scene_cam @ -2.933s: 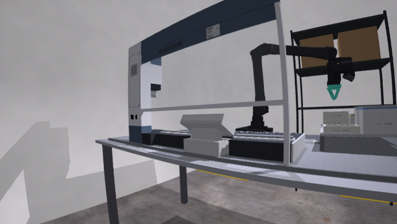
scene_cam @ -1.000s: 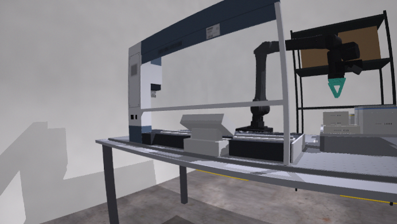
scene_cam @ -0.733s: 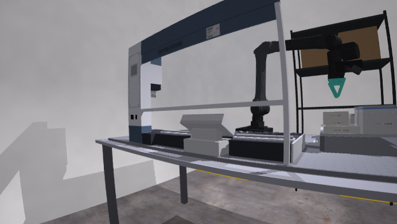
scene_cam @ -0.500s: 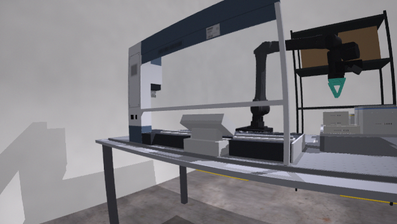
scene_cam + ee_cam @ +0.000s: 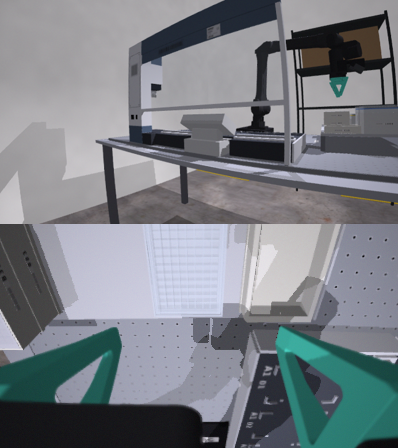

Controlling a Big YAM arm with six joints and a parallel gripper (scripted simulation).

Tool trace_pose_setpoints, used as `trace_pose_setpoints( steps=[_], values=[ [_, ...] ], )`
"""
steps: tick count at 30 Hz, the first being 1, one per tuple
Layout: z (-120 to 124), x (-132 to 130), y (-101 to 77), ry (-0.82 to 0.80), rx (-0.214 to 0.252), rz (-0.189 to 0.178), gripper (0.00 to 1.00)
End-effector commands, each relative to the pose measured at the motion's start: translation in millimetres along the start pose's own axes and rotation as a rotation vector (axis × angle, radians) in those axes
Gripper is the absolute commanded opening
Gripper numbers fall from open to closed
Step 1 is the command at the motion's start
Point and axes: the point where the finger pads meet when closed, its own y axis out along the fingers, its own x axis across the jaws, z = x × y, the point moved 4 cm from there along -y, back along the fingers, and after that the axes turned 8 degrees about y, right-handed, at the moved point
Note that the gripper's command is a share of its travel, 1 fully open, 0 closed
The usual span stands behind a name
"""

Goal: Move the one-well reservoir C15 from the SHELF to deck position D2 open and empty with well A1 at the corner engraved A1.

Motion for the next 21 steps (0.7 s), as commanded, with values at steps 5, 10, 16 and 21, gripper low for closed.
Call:
trace_pose_setpoints(
  steps=[5, 10, 16, 21],
  values=[
    [-17, -53, -22.5, -0.002, -0.047, 0.016, 1.00],
    [-19, -79, -22.5, -0.002, -0.046, 0.018, 1.00],
    [-22, -99, -22.5, -0.002, -0.045, 0.020, 1.00],
    [-19, -98, -22.5, -0.002, -0.048, 0.023, 1.00]
  ],
)
